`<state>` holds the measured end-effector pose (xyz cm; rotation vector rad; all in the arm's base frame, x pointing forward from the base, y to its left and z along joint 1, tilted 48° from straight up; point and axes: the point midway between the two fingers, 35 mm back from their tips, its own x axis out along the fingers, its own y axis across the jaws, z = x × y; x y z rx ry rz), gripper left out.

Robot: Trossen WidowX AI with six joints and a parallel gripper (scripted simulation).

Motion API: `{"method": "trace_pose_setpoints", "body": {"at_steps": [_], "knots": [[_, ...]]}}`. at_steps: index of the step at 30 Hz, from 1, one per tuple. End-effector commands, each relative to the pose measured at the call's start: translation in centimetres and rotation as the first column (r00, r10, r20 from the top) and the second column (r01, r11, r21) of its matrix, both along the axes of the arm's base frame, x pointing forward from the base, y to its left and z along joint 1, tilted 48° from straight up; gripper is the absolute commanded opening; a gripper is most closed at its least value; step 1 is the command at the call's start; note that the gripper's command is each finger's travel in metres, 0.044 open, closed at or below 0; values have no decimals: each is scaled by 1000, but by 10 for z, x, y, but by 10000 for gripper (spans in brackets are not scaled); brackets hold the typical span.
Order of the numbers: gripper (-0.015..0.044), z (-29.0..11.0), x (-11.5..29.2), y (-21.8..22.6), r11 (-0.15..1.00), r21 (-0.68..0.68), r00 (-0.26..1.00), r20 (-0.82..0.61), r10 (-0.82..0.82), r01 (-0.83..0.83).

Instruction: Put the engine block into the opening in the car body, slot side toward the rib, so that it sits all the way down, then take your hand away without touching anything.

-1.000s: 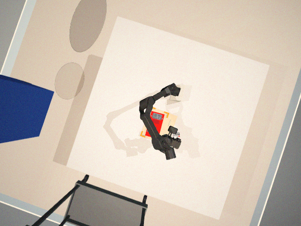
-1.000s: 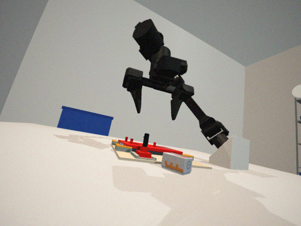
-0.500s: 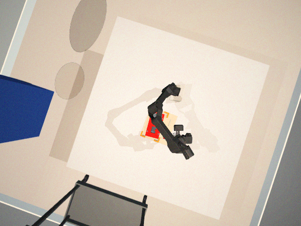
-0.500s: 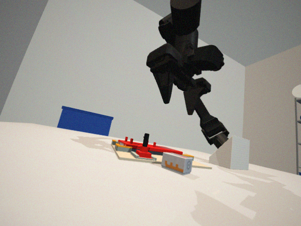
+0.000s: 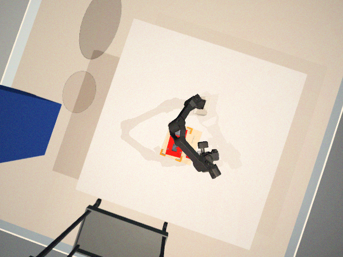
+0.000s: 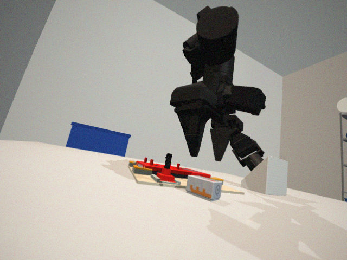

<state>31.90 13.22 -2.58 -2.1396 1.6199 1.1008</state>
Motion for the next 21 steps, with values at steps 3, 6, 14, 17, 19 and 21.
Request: {"method": "trace_pose_setpoints", "body": {"at_steps": [3, 6, 14, 17, 19, 21], "knots": [[440, -11, 1, -9, 1000, 0, 1000, 5, 16, -16], [440, -14, 1, -13, 1000, 0, 1000, 5, 16, -16], [440, -22, 3, -22, 1000, 0, 1000, 5, 16, -16], [440, -25, 3, -25, 1000, -1, 1000, 5, 16, -16], [440, -27, 4, -28, 1000, -1, 1000, 5, 16, -16], [440, -29, 4, -30, 1000, -1, 1000, 6, 16, -16]]}}
